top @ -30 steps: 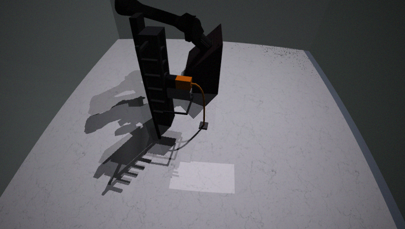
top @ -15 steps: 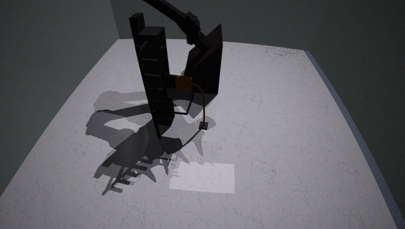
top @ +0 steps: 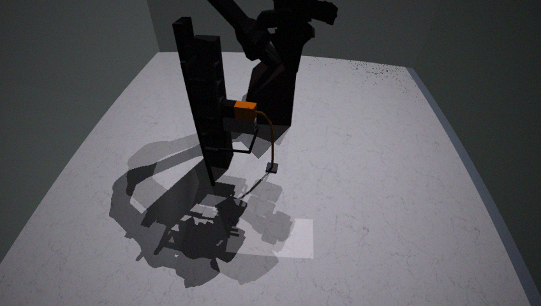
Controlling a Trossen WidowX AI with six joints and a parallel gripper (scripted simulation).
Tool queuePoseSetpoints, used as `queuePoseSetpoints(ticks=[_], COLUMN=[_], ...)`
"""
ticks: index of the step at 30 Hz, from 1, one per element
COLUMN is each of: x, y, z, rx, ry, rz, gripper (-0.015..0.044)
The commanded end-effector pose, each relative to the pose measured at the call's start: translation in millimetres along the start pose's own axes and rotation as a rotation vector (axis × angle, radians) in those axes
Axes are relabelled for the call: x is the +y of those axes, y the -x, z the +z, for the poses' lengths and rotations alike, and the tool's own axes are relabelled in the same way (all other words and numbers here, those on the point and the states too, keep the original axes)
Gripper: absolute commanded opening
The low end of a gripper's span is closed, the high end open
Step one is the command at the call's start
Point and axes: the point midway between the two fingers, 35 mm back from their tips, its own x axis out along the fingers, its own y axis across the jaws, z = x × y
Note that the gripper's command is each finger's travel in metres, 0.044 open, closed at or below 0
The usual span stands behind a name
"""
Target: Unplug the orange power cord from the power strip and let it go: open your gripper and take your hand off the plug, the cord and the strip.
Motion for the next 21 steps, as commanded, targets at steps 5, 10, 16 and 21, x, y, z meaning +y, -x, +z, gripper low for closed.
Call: queuePoseSetpoints(ticks=[5, 10, 16, 21], x=[25, 26, 25, 23], y=[-77, -78, -78, -77], z=[-62, -64, -67, -74], rx=[0.200, 0.203, 0.202, 0.202], ry=[0.137, 0.139, 0.139, 0.139], rz=[0.444, 0.455, 0.455, 0.455], gripper=[0.0160, 0.0160, 0.0160, 0.0160])
